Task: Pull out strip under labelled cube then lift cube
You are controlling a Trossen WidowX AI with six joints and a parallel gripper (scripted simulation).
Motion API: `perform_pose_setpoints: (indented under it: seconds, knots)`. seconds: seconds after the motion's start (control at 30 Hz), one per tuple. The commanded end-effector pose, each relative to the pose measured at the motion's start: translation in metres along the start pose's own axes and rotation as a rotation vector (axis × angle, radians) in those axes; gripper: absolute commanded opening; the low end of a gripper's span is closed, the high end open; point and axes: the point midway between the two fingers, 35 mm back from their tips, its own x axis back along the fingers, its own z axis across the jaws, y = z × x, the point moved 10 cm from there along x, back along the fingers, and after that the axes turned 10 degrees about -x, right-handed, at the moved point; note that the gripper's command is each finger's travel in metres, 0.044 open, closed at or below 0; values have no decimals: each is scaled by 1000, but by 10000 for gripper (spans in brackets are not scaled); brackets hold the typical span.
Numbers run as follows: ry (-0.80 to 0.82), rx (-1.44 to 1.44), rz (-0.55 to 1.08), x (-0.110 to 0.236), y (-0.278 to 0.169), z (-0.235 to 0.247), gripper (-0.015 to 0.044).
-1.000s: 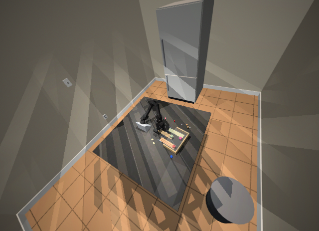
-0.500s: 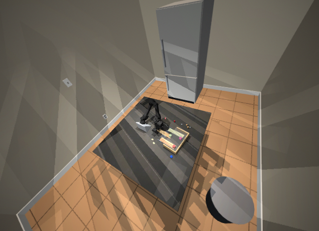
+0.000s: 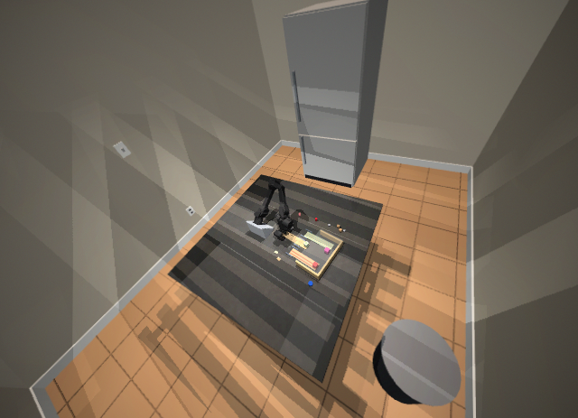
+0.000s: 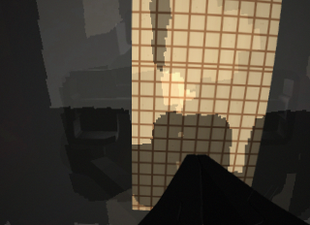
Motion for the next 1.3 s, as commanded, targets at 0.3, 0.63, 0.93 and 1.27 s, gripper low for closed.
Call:
perform_pose_setpoints:
  seconds: [0.3,0.63,0.93,1.27]
  knots:
    - [-3,-10,26,-4,-21,-4,0]
    - [-3,-10,26,-4,-21,-4,0]
    - [-3,-10,26,-4,-21,-4,0]
    - [-3,-10,26,-4,-21,-4,0]
